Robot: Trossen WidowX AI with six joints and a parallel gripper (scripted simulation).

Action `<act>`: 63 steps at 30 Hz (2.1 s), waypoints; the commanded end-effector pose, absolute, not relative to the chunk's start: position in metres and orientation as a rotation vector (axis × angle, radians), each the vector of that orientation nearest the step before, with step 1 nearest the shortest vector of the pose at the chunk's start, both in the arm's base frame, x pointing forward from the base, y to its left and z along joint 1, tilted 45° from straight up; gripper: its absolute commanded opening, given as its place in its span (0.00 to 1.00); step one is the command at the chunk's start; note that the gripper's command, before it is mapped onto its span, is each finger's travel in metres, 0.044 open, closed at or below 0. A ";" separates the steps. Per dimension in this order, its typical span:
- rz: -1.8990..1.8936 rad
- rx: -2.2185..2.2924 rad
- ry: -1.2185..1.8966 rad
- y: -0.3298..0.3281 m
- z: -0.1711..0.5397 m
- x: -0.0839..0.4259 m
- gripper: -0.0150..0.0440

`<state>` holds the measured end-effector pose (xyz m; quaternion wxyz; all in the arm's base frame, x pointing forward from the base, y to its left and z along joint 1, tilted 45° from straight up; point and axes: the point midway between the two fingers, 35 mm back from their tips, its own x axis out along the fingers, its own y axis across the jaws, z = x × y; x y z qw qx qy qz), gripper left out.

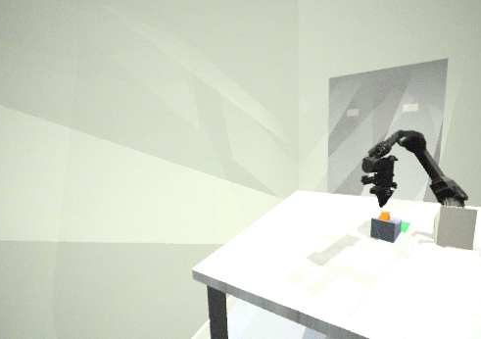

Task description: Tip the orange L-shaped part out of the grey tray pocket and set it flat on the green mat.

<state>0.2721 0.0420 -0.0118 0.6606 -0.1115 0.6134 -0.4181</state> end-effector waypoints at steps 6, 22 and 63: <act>-0.944 -0.252 1.387 0.042 -0.012 0.273 0.56; -0.260 -0.922 1.755 0.010 0.020 0.260 0.73; 0.350 -1.382 1.883 -0.049 0.003 0.242 0.73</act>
